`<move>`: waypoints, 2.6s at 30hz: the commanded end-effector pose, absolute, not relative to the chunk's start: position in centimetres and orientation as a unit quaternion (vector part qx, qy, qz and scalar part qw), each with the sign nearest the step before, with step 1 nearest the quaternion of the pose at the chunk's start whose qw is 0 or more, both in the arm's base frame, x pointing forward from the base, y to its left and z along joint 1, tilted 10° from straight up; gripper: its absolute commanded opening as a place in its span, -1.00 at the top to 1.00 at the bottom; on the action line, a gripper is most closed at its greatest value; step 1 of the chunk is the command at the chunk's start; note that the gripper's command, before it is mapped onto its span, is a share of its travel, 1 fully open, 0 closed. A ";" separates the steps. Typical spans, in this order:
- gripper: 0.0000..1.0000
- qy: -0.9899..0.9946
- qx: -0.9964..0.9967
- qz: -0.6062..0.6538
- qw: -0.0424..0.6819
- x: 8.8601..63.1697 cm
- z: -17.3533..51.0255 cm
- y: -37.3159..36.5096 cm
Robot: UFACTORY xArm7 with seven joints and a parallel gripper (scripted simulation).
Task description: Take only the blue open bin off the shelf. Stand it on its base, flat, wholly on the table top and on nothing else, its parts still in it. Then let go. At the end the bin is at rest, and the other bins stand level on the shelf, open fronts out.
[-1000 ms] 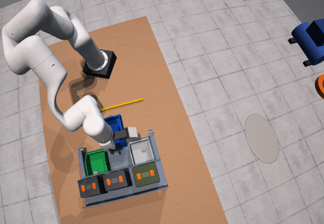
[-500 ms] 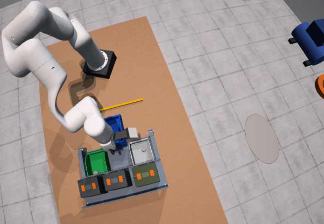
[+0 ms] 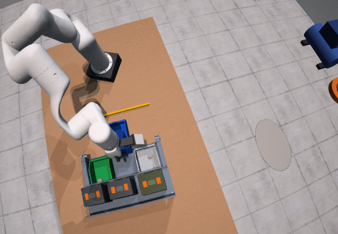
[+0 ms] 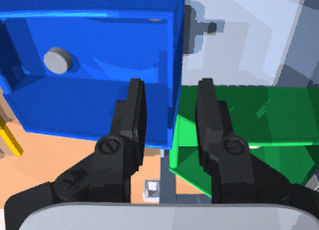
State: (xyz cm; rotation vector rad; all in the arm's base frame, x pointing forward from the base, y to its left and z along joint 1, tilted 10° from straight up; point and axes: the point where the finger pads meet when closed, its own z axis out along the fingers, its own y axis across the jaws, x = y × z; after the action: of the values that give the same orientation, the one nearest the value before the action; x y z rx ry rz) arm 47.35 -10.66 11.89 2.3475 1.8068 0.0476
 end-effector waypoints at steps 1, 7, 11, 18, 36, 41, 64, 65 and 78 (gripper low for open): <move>0.35 0.608 0.789 0.017 0.091 47.5 11.8 -10.7; 0.35 0.607 0.789 0.017 0.091 47.6 11.0 -10.8; 0.35 0.607 0.789 0.017 0.091 47.6 11.0 -10.8; 0.35 0.608 0.789 0.017 0.091 47.6 10.9 -10.8; 0.35 0.608 0.789 0.017 0.091 47.7 10.0 -10.9; 0.35 0.607 0.789 0.017 0.091 47.7 9.8 -10.9; 1.00 0.608 0.789 0.017 0.091 47.7 9.8 -10.9; 1.00 0.608 0.789 0.017 0.091 47.7 9.8 -10.9; 1.00 0.608 0.789 0.017 0.091 47.7 9.8 -10.9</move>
State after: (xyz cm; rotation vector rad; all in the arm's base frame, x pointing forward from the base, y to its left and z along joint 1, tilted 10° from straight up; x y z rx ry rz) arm 47.59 -10.94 9.64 2.3477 1.8066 0.0471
